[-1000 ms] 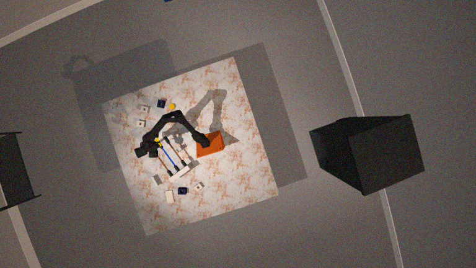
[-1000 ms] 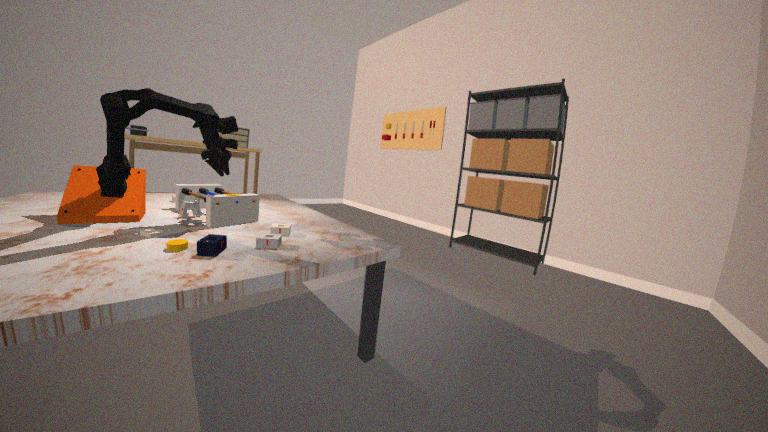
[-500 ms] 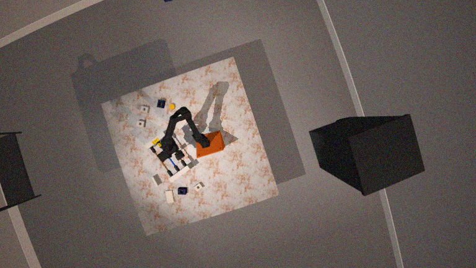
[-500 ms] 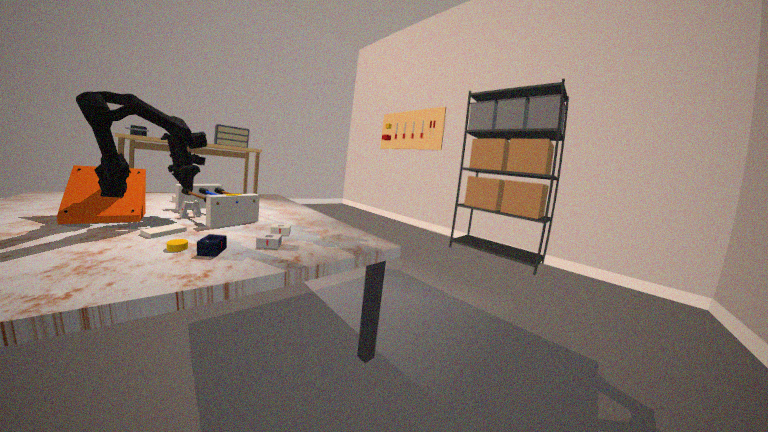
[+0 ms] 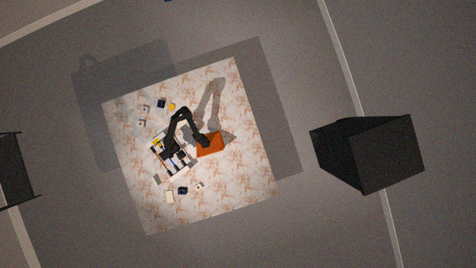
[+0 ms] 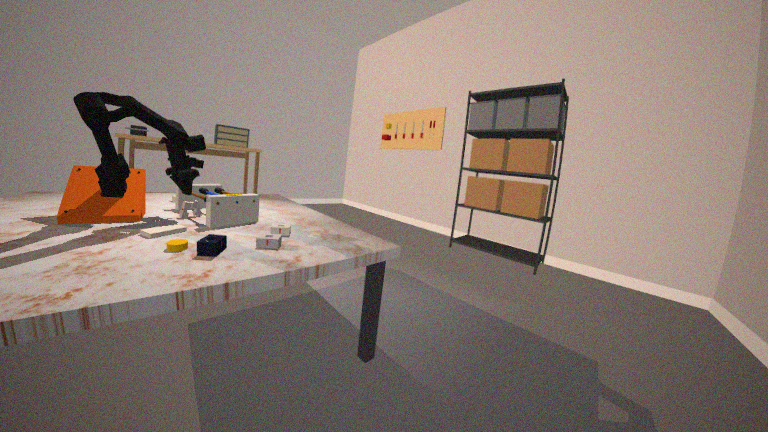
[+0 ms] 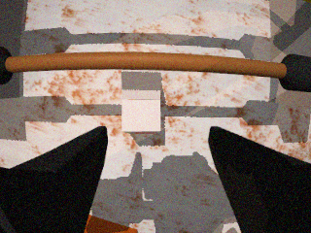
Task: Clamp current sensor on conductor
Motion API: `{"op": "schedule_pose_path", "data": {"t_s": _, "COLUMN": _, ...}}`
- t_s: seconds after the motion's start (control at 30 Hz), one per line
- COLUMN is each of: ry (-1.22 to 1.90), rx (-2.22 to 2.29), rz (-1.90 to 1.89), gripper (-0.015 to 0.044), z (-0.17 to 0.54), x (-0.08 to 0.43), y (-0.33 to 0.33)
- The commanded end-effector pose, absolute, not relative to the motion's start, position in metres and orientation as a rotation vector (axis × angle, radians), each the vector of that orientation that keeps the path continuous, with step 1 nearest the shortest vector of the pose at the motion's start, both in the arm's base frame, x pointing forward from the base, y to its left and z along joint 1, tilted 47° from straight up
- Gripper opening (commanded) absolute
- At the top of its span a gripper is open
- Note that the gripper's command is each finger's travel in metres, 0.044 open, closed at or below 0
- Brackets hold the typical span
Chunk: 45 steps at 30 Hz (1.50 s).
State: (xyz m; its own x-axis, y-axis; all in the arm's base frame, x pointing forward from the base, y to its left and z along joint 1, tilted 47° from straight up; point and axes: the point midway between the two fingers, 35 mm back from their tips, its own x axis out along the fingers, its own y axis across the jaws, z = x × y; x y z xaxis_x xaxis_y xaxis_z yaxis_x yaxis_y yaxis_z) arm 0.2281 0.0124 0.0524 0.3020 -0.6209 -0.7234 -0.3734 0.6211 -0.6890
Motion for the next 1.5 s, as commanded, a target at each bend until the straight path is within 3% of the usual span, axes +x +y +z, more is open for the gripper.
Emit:
{"op": "schedule_pose_path", "data": {"t_s": 0.0, "ry": 1.313, "rx": -0.955, "rz": -0.197, "gripper": 0.0281, "z": 0.046, "x": 0.230, "y": 0.008}}
{"op": "schedule_pose_path", "data": {"t_s": 0.9, "ry": 1.311, "rx": -0.959, "rz": -0.202, "gripper": 0.0281, "z": 0.018, "x": 0.240, "y": -0.019}}
{"op": "schedule_pose_path", "data": {"t_s": 1.47, "ry": 1.303, "rx": -0.950, "rz": -0.204, "gripper": 0.0167, "z": 0.022, "x": 0.241, "y": -0.016}}
